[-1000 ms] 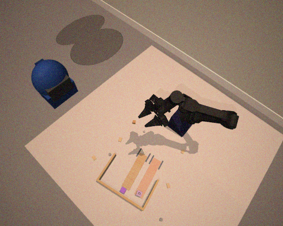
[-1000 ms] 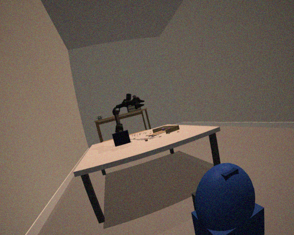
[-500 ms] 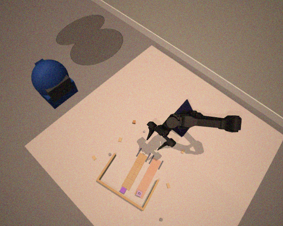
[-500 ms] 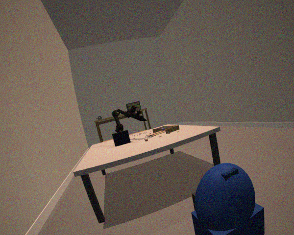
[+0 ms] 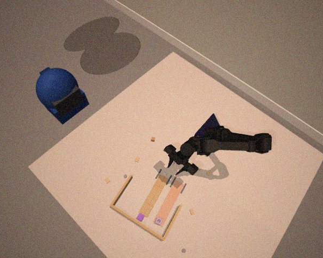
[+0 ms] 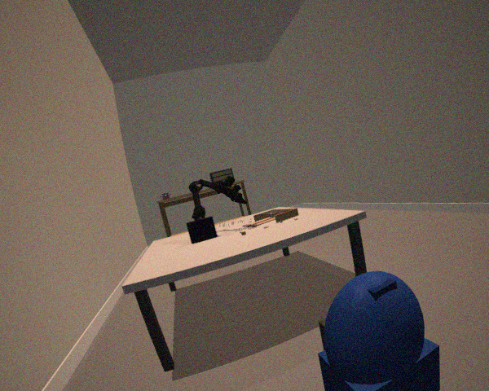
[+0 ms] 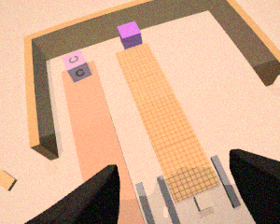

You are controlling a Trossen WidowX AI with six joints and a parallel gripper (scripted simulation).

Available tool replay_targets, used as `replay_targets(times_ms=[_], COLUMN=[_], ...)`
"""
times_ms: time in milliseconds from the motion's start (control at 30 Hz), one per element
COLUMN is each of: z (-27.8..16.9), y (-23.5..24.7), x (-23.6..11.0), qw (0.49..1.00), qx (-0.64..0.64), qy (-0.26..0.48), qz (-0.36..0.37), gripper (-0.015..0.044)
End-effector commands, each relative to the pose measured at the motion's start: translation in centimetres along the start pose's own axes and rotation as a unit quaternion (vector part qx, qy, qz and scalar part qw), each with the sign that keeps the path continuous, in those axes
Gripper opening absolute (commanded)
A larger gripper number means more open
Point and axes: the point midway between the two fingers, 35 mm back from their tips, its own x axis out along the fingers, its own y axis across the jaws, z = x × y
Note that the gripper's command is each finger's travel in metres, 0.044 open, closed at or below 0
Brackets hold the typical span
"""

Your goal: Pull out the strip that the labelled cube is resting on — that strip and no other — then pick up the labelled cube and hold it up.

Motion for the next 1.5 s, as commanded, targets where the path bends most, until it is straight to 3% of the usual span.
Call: replay_targets(times_ms=[0, 200, 333, 1467], z=[-0.1, -2.7, -4.7, -7.2], y=[1.0, 4.3, 6.7, 6.5], x=[2.5, 6.1, 7.2, 10.6], qw=[0.996, 0.961, 0.923, 0.921], qx=[-0.025, -0.078, -0.11, -0.112], qy=[0.084, 0.263, 0.365, 0.37], qz=[0.001, 0.022, 0.043, 0.044], gripper=[0.0164, 0.0006, 0.0, 0.0])
